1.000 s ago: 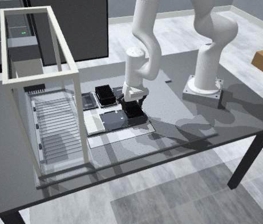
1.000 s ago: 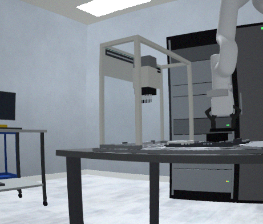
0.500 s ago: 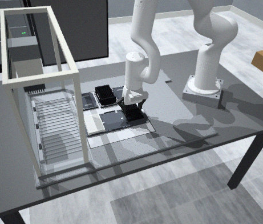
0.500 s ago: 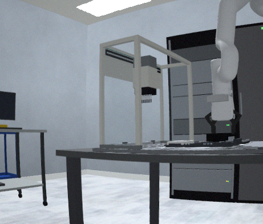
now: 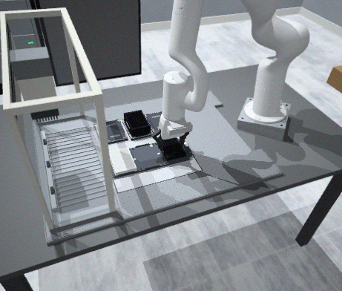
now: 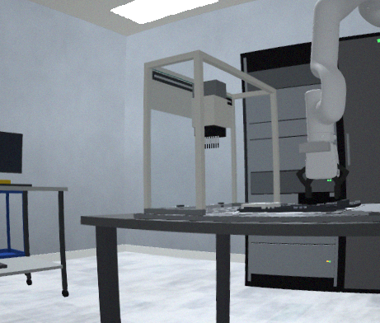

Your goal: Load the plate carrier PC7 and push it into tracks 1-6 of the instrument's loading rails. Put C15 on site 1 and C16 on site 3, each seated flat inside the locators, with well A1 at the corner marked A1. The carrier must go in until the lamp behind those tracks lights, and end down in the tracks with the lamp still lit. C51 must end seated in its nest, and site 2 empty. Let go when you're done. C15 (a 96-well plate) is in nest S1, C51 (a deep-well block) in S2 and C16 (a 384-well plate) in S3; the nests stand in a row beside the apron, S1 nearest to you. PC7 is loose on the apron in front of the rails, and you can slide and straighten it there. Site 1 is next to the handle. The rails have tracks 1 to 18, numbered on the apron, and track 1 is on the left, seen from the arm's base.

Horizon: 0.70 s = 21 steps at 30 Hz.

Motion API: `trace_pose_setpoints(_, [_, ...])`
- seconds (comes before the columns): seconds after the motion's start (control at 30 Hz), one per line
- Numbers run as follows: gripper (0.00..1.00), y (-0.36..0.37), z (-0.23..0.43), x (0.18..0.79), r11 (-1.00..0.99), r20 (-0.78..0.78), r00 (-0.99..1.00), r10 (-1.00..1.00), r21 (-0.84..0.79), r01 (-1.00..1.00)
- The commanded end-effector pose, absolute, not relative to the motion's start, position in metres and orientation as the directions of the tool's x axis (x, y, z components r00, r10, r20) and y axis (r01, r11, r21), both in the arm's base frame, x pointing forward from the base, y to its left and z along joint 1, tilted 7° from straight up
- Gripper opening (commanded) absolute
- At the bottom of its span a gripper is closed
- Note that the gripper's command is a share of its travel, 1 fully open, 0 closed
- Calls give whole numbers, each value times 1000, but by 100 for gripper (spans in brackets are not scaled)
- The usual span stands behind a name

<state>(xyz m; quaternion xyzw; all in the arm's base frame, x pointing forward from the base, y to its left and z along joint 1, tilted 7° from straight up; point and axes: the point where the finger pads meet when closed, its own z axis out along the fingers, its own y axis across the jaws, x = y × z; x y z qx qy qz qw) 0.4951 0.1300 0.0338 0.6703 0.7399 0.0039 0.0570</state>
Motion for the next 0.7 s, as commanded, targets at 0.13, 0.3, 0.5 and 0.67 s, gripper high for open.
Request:
trace_pose_setpoints(0.13, [0, 130, 34, 496, 101, -79, -95, 992, 84, 991])
trace_pose_setpoints(0.3, [0, 130, 34, 496, 101, -79, -95, 992, 84, 991])
trace_pose_setpoints(0.5, [0, 130, 31, 496, 101, -79, -95, 992, 84, 991])
trace_pose_setpoints(0.67, [0, 130, 28, 496, 101, -79, -95, 992, 84, 991])
